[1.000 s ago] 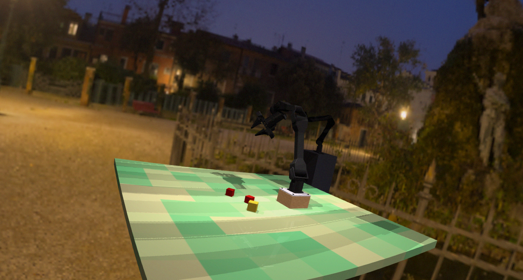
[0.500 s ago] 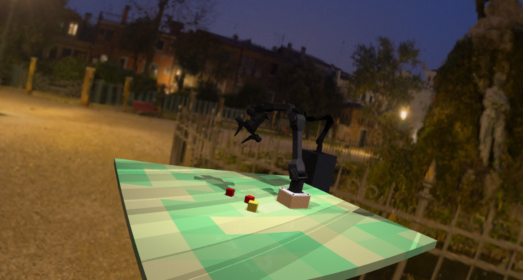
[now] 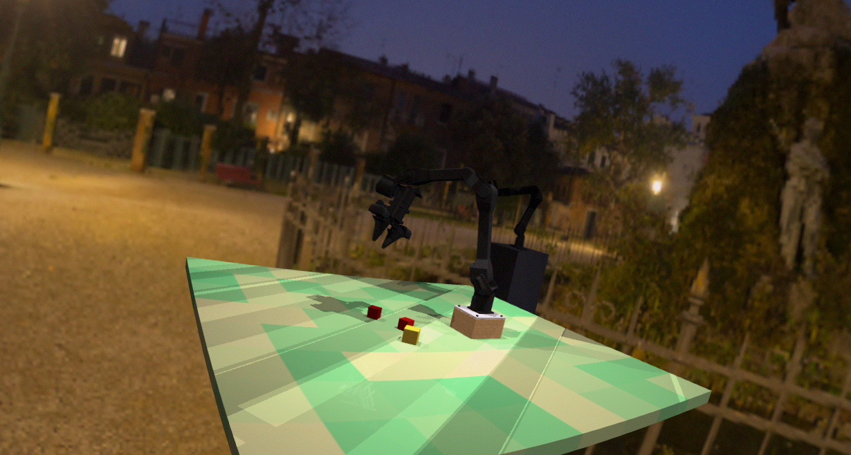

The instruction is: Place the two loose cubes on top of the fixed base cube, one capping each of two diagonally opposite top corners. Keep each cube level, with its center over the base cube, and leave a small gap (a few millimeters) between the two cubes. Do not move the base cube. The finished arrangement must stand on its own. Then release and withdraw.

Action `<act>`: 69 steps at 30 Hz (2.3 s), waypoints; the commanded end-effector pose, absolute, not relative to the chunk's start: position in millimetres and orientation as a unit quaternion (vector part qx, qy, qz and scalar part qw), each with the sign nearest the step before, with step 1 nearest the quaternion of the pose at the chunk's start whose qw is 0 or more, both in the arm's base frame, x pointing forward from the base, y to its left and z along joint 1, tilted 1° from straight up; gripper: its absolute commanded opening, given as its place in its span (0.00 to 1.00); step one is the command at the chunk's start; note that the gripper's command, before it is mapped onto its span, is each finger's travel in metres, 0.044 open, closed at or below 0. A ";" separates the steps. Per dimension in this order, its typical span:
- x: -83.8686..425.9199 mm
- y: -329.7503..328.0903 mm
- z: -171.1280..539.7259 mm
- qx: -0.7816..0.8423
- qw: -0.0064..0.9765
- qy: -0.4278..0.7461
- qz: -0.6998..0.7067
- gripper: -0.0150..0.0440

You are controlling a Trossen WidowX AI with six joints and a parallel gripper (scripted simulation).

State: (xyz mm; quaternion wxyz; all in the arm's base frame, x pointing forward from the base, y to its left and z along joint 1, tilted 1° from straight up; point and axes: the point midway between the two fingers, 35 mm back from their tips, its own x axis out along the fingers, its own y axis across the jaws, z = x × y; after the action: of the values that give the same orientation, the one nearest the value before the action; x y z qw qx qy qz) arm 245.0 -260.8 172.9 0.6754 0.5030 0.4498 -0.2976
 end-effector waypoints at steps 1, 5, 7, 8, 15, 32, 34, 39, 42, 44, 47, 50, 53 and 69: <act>260.7 -223.9 160.1 0.421 0.707 0.512 -0.247 0.70; 270.6 -191.0 149.2 0.344 0.728 0.560 -0.196 0.70; 274.0 -174.6 143.8 0.305 0.736 0.581 -0.168 0.70; 275.2 -166.5 141.2 0.284 0.739 0.591 -0.155 0.70; 276.9 -111.6 123.1 0.137 0.748 0.648 -0.053 0.70; 253.8 -28.4 93.4 -0.138 0.701 0.686 0.140 0.70; 253.8 -28.4 93.4 -0.138 0.701 0.686 0.140 0.70; 254.5 -28.5 87.5 -0.138 0.701 0.686 0.140 0.70; 256.3 -28.6 61.7 -0.138 0.701 0.686 0.139 0.70; 255.9 -28.3 43.4 -0.138 0.701 0.686 0.139 0.70; 254.8 -27.9 31.0 -0.138 0.701 0.686 0.140 0.70; 254.8 -27.9 31.0 -0.138 0.701 0.686 0.140 0.70; 255.0 -27.9 23.4 -0.138 0.701 0.686 0.140 0.70; 255.8 -27.8 0.2 -0.138 0.701 0.686 0.140 0.70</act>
State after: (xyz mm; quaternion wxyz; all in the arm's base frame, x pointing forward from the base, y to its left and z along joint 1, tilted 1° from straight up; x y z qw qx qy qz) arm 257.0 -27.5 7.3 0.7029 -0.1359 0.6841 0.1392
